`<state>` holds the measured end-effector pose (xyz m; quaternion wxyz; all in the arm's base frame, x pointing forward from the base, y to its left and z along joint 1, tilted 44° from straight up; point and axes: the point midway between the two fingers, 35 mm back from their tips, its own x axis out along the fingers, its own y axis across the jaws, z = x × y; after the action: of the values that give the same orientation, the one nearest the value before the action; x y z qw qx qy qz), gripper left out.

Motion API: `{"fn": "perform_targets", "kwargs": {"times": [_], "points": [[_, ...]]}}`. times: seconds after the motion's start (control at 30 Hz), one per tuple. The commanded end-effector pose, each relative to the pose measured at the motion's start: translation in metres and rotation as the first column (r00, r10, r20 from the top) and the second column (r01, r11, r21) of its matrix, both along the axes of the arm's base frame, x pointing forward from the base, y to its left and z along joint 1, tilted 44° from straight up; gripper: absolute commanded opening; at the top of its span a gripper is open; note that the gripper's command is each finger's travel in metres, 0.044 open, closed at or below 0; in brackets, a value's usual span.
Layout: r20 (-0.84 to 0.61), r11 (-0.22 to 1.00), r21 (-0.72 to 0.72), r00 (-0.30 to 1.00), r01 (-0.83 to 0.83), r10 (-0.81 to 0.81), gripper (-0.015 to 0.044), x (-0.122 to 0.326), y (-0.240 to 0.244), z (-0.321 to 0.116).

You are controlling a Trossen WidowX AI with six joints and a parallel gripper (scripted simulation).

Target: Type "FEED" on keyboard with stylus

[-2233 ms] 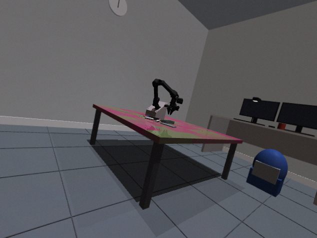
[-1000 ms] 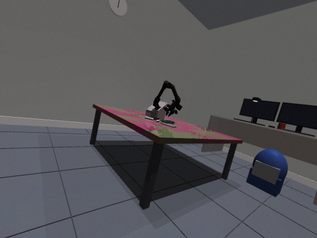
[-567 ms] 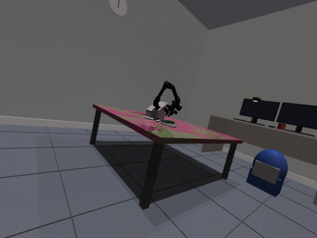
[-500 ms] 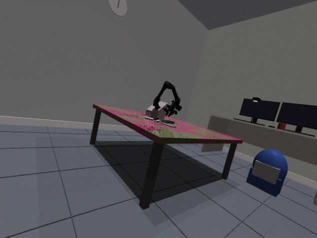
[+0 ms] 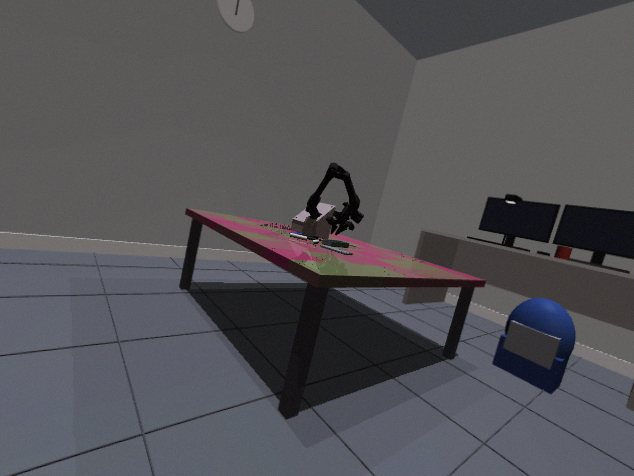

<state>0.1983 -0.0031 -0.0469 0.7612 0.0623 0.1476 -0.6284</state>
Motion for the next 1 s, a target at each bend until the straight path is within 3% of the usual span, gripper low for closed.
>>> {"fn": "perform_targets", "kwargs": {"times": [0.0,0.97], "points": [[-0.013,1.000,-0.010,1.000,-0.004,0.004,0.0150,-0.003,-0.004,-0.002],[-0.013,1.000,-0.010,1.000,-0.004,0.004,0.0150,-0.001,-0.015,-0.015]]}}
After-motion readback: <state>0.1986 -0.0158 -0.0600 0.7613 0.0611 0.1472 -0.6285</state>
